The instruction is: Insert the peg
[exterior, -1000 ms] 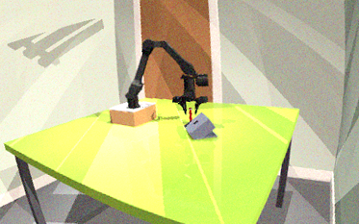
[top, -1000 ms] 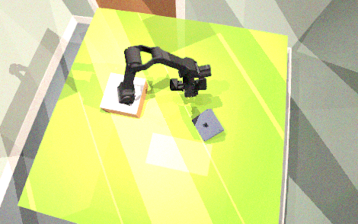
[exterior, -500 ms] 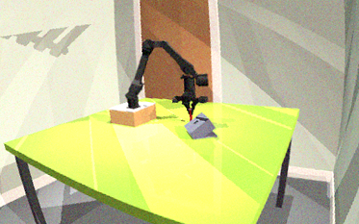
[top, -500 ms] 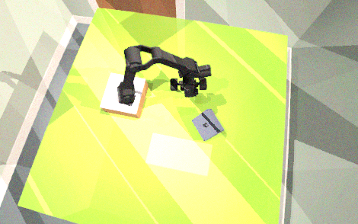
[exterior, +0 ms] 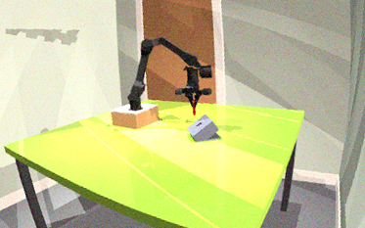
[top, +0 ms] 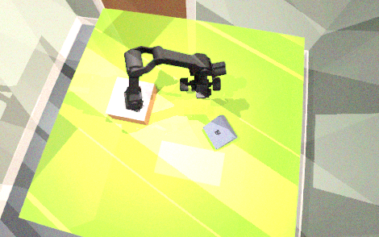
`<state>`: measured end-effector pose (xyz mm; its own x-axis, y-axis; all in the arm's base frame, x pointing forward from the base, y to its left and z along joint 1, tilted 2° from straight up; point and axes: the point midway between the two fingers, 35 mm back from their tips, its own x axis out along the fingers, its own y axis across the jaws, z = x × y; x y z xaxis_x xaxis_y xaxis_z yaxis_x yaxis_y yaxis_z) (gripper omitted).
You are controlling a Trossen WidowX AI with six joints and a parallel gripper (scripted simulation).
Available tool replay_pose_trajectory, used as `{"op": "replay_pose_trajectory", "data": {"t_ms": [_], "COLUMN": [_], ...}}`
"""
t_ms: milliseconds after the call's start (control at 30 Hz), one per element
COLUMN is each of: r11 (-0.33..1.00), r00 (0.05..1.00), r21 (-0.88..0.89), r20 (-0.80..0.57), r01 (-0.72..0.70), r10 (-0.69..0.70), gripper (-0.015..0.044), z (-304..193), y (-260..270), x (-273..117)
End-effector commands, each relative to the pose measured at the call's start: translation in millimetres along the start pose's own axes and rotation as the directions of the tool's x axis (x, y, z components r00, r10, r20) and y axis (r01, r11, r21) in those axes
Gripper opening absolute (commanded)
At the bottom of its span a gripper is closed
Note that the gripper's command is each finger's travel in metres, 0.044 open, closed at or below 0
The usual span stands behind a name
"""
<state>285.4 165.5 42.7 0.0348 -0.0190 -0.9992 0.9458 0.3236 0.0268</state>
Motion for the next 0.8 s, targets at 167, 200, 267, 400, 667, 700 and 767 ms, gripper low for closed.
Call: {"op": "replay_pose_trajectory", "data": {"t_ms": [167,200,267,400,667,700,767], "r11": [1.000,1.000,1.000,0.999,0.996,0.995,0.994], "r00": [1.000,1.000,1.000,1.000,1.000,0.999,0.999], "r21": [0.000,-0.002,-0.010,-0.036,-0.090,-0.097,-0.111], "r20": [-0.004,-0.005,-0.007,-0.014,-0.030,-0.032,-0.035], "r01": [-0.002,-0.002,-0.003,-0.005,-0.011,-0.012,-0.014], "r10": [0.002,0.002,0.003,0.004,0.008,0.009,0.010], "gripper": [0.0000,0.0000,0.0000,0.0000,0.0000,0.0000,0.0000], "z": [0.6,0.8,1.7,4.4,10.1,10.8,12.3], "y": [0.8,0.9,1.2,2.2,4.4,4.6,5.2], "x": [-27.9,-28.0,-28.0,-28.2,-28.6,-28.6,-28.7]}}
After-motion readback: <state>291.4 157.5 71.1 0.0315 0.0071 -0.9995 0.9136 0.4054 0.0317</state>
